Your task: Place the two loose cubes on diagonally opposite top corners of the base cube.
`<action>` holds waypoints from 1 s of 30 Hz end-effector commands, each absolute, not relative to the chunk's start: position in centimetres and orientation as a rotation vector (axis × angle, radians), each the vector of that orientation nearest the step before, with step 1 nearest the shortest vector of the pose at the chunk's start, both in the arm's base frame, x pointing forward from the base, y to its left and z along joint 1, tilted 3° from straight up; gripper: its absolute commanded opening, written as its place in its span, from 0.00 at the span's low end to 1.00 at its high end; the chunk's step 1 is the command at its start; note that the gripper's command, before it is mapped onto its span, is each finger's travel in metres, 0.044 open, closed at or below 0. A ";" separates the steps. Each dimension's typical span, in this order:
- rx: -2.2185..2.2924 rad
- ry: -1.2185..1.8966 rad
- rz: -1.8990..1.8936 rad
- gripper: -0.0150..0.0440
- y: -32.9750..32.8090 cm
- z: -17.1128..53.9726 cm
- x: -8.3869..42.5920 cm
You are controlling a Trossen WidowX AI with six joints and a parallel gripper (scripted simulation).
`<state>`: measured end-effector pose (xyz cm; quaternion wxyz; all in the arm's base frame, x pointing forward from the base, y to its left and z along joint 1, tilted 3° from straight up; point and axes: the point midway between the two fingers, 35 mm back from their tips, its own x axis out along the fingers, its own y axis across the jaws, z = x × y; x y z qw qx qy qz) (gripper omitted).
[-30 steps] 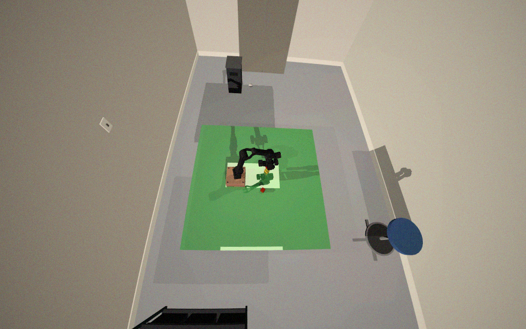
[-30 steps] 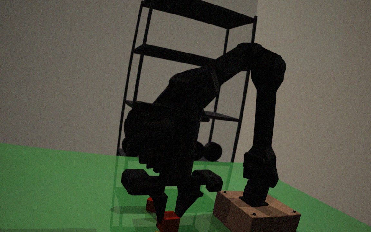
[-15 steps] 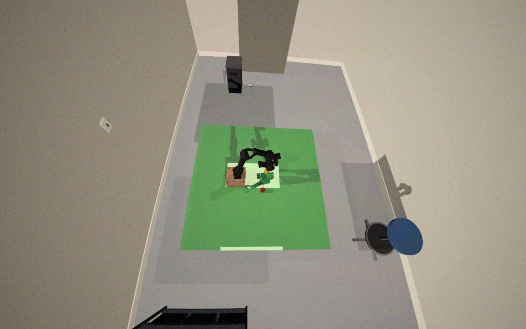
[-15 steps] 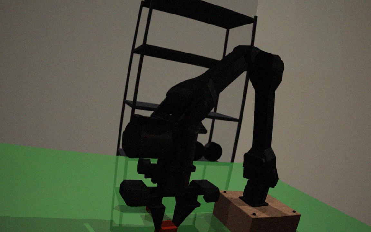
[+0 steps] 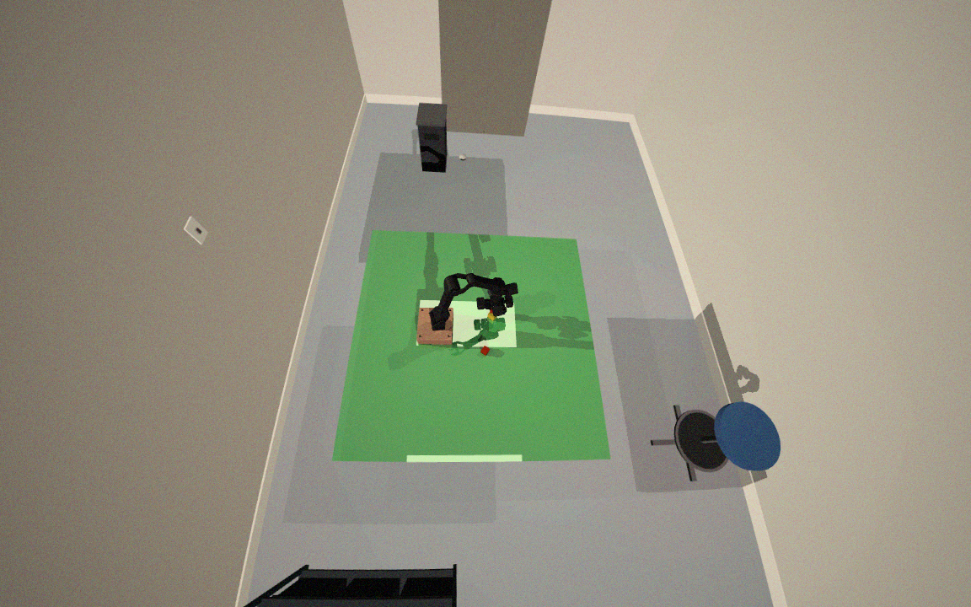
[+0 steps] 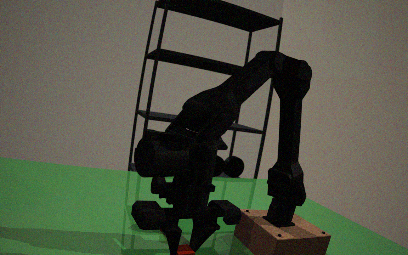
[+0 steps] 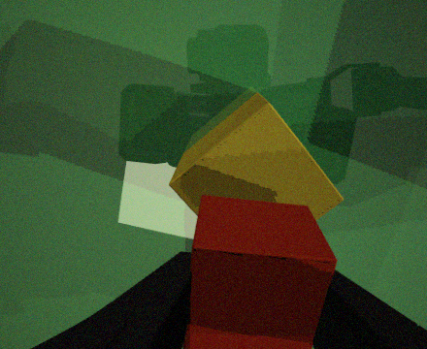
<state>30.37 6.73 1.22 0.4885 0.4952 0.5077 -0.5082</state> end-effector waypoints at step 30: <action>1.203 1.235 -1.237 0.60 6.7 2.3 30.4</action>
